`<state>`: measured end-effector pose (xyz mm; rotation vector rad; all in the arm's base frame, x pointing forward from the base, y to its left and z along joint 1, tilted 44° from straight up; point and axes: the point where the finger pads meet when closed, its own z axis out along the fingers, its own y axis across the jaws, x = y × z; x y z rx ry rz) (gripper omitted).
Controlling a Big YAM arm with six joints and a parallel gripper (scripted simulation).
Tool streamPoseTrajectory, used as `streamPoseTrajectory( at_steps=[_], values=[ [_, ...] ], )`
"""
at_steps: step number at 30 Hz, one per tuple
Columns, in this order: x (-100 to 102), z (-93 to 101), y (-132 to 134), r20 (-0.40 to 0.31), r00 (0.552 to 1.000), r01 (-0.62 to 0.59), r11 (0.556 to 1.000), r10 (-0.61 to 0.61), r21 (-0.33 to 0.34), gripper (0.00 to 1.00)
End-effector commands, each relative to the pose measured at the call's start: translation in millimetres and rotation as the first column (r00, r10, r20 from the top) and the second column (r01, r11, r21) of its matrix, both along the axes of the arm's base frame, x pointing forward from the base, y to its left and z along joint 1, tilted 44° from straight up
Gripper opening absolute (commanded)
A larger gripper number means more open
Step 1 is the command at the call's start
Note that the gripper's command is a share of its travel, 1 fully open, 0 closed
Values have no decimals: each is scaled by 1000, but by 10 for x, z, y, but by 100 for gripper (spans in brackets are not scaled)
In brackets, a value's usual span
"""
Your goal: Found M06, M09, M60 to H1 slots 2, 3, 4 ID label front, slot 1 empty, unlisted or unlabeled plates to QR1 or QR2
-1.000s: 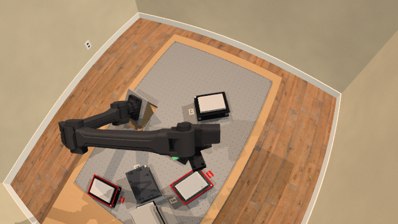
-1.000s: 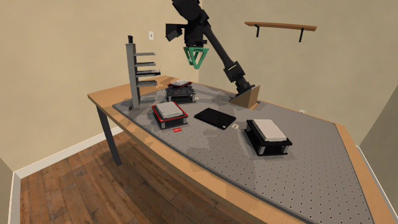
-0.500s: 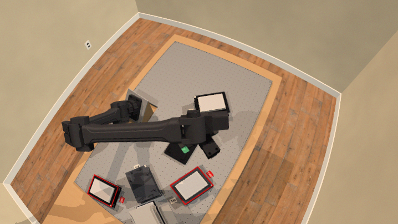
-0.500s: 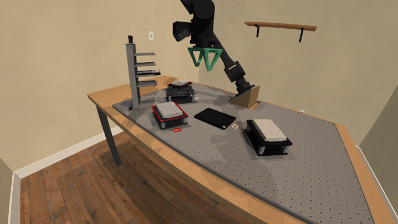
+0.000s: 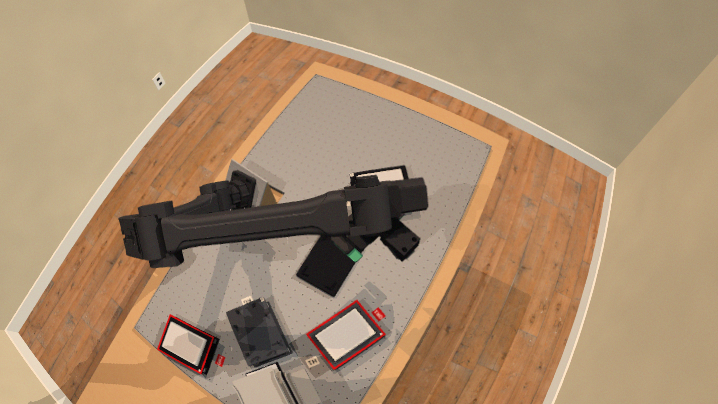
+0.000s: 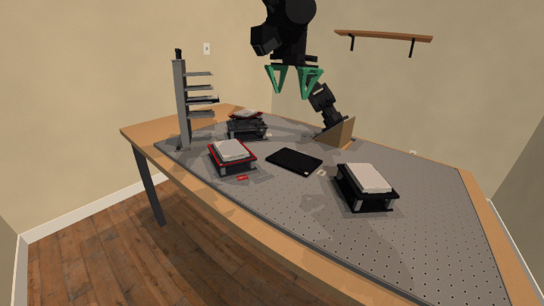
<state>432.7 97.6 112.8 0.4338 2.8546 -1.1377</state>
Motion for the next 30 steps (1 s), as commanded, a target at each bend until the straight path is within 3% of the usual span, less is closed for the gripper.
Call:
streamPoseTrajectory(
  at_steps=[1, 4, 7, 10, 13, 16, 27, 30],
  values=[
    [60, -80, 235, -13, 998, -58, 998, 58, 10, 100],
    [158, -88, 360, 26, 999, -45, 999, 45, 23, 100],
    [87, -200, 391, 3, 999, -42, 999, 42, 10, 100],
    [-46, -345, 406, -81, 991, -109, 994, 109, 9, 100],
    [13, -284, 471, -83, 988, -126, 992, 127, 18, 100],
    [-101, -427, 497, -142, 974, -175, 984, 176, 23, 100],
    [-252, -651, 745, -303, 885, -345, 935, 354, 83, 100],
    [-190, -599, 813, -302, 878, -360, 928, 371, 93, 100]
  ],
)
